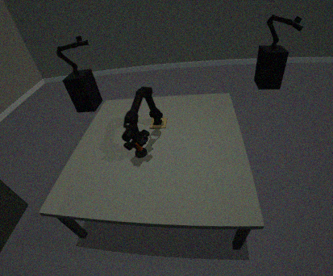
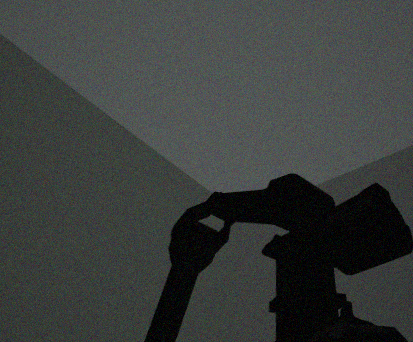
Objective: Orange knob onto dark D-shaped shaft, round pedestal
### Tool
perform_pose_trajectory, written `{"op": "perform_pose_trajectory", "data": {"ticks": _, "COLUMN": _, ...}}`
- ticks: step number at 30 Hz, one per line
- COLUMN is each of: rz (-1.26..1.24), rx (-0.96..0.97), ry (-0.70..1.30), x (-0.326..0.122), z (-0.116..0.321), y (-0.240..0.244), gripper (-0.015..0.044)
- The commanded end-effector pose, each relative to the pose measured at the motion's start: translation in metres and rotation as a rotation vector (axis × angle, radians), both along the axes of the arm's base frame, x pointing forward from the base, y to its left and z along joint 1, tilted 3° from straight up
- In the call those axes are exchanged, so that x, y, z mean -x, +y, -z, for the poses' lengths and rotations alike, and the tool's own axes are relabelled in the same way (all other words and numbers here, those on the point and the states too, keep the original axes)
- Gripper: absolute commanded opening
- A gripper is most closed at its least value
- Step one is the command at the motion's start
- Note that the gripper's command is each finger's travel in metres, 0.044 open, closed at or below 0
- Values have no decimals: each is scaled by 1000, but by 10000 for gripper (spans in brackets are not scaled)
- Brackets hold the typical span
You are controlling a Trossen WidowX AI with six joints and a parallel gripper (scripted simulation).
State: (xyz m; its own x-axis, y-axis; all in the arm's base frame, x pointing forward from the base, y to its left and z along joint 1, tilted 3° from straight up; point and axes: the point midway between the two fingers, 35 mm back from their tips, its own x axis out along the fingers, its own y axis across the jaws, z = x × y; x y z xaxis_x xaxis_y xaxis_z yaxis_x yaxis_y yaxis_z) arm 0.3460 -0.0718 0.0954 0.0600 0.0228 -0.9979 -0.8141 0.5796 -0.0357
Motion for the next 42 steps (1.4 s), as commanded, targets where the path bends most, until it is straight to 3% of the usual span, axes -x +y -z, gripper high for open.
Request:
{"op": "perform_pose_trajectory", "data": {"ticks": 1, "rz": 22, "rx": -6, "ry": 0, "x": 0, "z": 3, "y": 1, "gripper": 0}}
{"op": "perform_pose_trajectory", "data": {"ticks": 8, "rz": 6, "rx": 0, "ry": 0, "x": 0, "z": 1, "y": 0, "gripper": 0}}
{"op": "perform_pose_trajectory", "data": {"ticks": 25, "rz": 6, "rx": 0, "ry": 0, "x": 0, "z": 1, "y": 0, "gripper": 440}}
{"op": "perform_pose_trajectory", "data": {"ticks": 30, "rz": 6, "rx": 0, "ry": 0, "x": 0, "z": -1, "y": 0, "gripper": 440}}
{"op": "perform_pose_trajectory", "data": {"ticks": 38, "rz": 10, "rx": 0, "ry": 0, "x": 4, "z": -87, "y": -3, "gripper": 440}}
{"op": "perform_pose_trajectory", "data": {"ticks": 42, "rz": 10, "rx": 0, "ry": 0, "x": 3, "z": -94, "y": -3, "gripper": 440}}
